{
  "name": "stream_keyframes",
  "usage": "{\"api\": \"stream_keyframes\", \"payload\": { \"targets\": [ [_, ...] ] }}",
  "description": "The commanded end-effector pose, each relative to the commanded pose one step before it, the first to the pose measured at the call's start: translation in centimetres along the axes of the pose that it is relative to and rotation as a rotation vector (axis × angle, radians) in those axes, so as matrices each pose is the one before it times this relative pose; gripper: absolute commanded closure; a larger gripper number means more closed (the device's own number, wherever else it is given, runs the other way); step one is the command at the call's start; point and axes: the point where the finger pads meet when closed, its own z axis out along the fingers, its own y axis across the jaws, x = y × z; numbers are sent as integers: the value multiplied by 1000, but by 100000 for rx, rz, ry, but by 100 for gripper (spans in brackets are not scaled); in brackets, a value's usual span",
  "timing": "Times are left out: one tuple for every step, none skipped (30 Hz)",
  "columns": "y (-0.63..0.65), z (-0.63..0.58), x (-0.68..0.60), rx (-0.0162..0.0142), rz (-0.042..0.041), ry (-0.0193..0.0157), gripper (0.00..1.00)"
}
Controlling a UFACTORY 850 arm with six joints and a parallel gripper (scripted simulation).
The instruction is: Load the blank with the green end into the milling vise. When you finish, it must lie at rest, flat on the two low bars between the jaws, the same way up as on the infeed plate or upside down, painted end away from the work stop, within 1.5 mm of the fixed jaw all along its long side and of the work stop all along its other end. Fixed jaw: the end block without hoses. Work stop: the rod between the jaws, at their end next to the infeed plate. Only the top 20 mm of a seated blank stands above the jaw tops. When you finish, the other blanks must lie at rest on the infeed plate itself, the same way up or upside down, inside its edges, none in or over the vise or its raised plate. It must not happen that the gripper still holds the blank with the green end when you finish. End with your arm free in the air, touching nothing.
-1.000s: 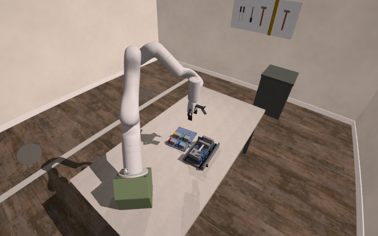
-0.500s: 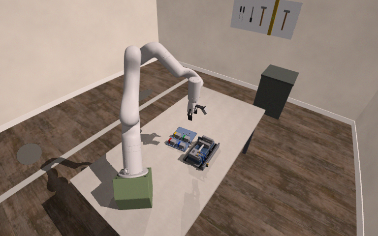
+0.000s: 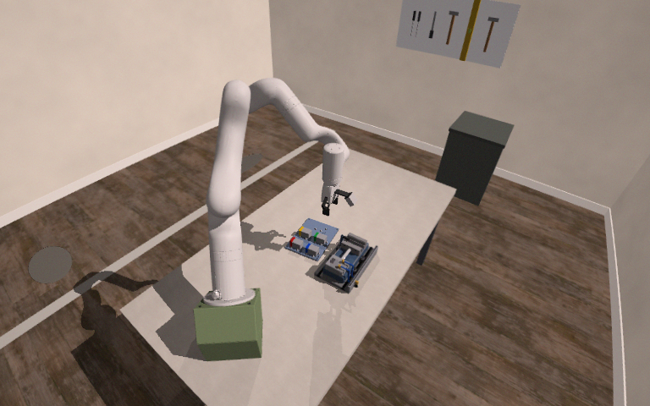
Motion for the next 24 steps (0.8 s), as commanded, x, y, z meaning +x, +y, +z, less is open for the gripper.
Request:
{"api": "stream_keyframes", "payload": {
  "targets": [
    [-83,-68,38,164,-91,137,0],
    [0,0,0,0,0,0,0],
    [-5,580,-16,22,-13,31,0],
    [7,599,-24,-2,2,-4,0],
    [7,599,-24,-2,2,-4,0],
    [7,599,-24,-2,2,-4,0],
    [7,599,-24,-2,2,-4,0],
    [7,599,-24,-2,2,-4,0],
    [7,599,-24,-2,2,-4,0],
    [7,599,-24,-2,2,-4,0],
    [7,599,-24,-2,2,-4,0],
    [7,599,-24,-2,2,-4,0],
    [0,0,0,0,0,0,0],
    [0,0,0,0,0,0,0],
    [0,0,0,0,0,0,0],
    [0,0,0,0,0,0,0],
    [0,0,0,0,0,0,0],
    [0,0,0,0,0,0,0],
    [0,0,0,0,0,0,0],
    [-12,38,6,23,-13,32,0],
    [4,59,-4,-2,2,-5,0],
    [4,59,-4,-2,2,-5,0],
    [4,59,-4,-2,2,-5,0],
    [4,59,-4,-2,2,-5,0]
  ]
}}
